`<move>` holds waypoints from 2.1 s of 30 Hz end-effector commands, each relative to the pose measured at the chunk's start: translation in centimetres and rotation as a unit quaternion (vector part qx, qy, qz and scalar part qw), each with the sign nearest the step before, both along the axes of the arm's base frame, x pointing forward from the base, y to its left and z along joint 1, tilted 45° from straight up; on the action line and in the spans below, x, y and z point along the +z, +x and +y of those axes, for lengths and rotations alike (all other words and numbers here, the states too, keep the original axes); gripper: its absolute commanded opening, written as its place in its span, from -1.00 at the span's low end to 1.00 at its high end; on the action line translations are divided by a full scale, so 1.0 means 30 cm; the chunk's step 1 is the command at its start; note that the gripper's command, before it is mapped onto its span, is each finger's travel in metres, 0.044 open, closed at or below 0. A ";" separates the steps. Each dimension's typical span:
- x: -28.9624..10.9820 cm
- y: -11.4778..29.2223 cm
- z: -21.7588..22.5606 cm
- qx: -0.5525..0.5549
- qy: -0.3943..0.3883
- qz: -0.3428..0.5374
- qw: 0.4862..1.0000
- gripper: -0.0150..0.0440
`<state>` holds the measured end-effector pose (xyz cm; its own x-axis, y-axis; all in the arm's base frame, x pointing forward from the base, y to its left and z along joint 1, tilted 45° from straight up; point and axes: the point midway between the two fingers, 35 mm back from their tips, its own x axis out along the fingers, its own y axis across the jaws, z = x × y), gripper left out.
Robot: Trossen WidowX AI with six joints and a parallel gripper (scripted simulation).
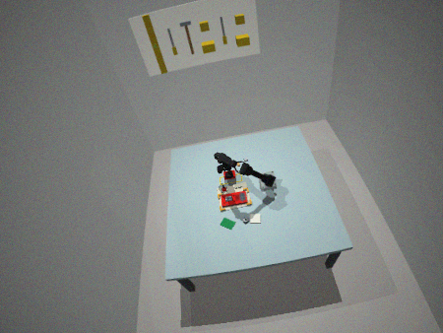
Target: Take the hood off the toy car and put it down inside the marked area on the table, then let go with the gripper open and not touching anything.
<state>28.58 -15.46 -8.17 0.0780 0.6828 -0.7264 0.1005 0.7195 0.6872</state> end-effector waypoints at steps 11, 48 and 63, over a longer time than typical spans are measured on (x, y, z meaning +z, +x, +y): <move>-0.025 0.001 0.026 -0.003 0.001 0.000 1.000 -0.49; -0.074 0.004 0.077 -0.003 0.002 0.000 1.000 -0.49; -0.091 0.006 0.094 -0.003 0.002 -0.001 1.000 -0.49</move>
<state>28.71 -12.74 -10.81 0.0789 0.6848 -0.7244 0.1007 0.7175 0.6893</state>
